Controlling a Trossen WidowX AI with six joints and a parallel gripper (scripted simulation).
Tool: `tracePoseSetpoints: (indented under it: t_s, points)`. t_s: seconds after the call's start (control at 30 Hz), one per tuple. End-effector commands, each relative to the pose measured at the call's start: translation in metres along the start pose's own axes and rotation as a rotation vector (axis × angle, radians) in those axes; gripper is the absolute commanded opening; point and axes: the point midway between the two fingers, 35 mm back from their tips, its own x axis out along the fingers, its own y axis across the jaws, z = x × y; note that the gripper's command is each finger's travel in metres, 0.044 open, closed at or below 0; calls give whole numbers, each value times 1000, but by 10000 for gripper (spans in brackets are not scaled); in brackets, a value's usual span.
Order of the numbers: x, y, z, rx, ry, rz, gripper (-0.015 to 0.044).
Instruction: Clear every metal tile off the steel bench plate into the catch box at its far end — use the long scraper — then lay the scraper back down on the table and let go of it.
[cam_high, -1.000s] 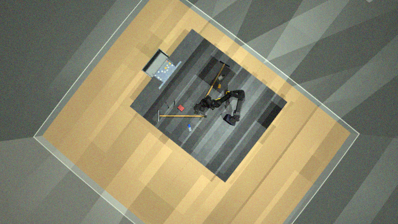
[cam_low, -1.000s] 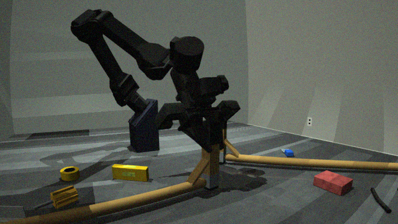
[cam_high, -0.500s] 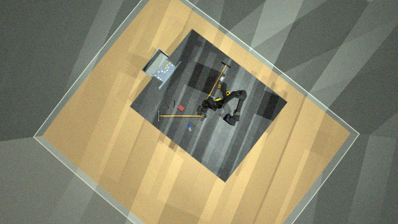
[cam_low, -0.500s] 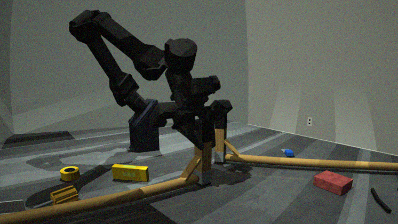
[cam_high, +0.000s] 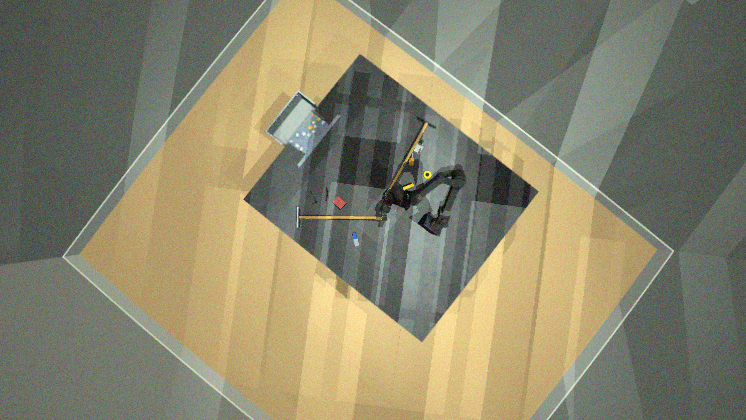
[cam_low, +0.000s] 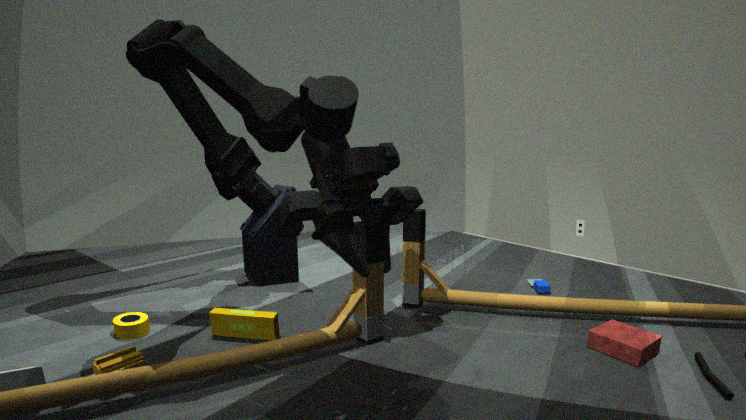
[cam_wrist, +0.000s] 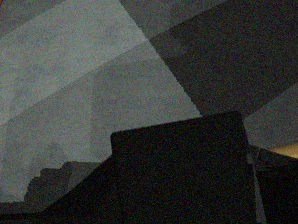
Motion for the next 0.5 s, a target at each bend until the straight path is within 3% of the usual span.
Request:
tracePoseSetpoints:
  t_s: [0.0, 0.07, 0.47]
  points:
    - [-2, -1, 1, 10, -11, -4, 0]
    - [-2, -1, 1, 5, -11, 0, 0]
    - [-1, 0, -1, 1, -1, 0, 315]
